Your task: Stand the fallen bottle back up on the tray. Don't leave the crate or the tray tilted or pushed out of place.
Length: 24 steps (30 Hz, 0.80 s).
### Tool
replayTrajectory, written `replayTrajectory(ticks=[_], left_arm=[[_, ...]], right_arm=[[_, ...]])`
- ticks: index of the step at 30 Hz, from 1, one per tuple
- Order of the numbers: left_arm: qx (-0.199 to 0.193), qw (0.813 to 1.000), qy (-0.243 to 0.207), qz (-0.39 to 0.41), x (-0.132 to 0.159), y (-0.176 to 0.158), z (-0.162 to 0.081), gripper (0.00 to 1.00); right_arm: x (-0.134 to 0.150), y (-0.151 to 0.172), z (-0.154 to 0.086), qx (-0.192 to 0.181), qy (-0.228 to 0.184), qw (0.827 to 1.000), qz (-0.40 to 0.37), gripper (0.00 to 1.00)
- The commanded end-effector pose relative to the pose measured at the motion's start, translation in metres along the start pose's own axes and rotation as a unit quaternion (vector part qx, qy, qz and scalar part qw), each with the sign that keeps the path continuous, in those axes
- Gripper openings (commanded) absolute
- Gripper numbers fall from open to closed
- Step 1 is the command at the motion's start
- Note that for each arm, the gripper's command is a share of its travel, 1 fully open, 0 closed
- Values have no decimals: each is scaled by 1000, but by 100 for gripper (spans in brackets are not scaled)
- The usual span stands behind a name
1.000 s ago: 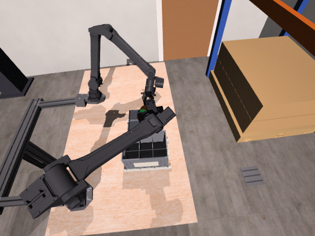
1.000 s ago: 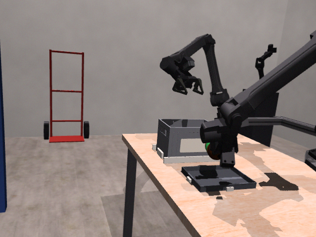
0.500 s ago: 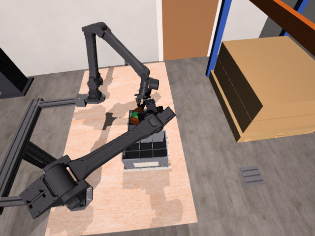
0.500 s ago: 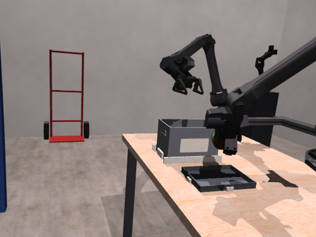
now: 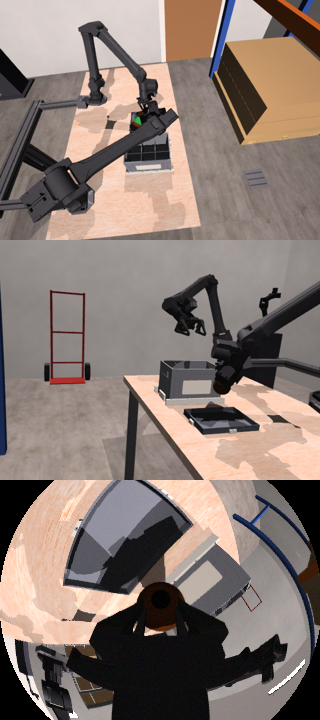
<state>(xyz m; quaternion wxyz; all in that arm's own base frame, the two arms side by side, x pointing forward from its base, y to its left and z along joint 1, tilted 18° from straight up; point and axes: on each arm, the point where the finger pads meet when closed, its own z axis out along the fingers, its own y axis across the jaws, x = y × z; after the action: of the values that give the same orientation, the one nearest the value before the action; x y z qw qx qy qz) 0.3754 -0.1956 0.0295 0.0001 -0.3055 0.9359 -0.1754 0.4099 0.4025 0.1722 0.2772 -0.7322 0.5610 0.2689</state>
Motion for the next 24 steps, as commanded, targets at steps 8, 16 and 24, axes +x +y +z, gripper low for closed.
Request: replayTrajectory(ticks=[8,16,24], left_arm=[[59,964,-97,240,5,-36,-17,28],[52,897,-206,387,-2,-43,-24,28],[13,822,-289,490,-7,-34,-28,28]], right_arm=[[-1,-2,2,-1,-1,1000,-6,100],[-1,-2,2,-1,-1,1000,-6,100],[-1,-2,2,-1,-1,1000,-6,100]])
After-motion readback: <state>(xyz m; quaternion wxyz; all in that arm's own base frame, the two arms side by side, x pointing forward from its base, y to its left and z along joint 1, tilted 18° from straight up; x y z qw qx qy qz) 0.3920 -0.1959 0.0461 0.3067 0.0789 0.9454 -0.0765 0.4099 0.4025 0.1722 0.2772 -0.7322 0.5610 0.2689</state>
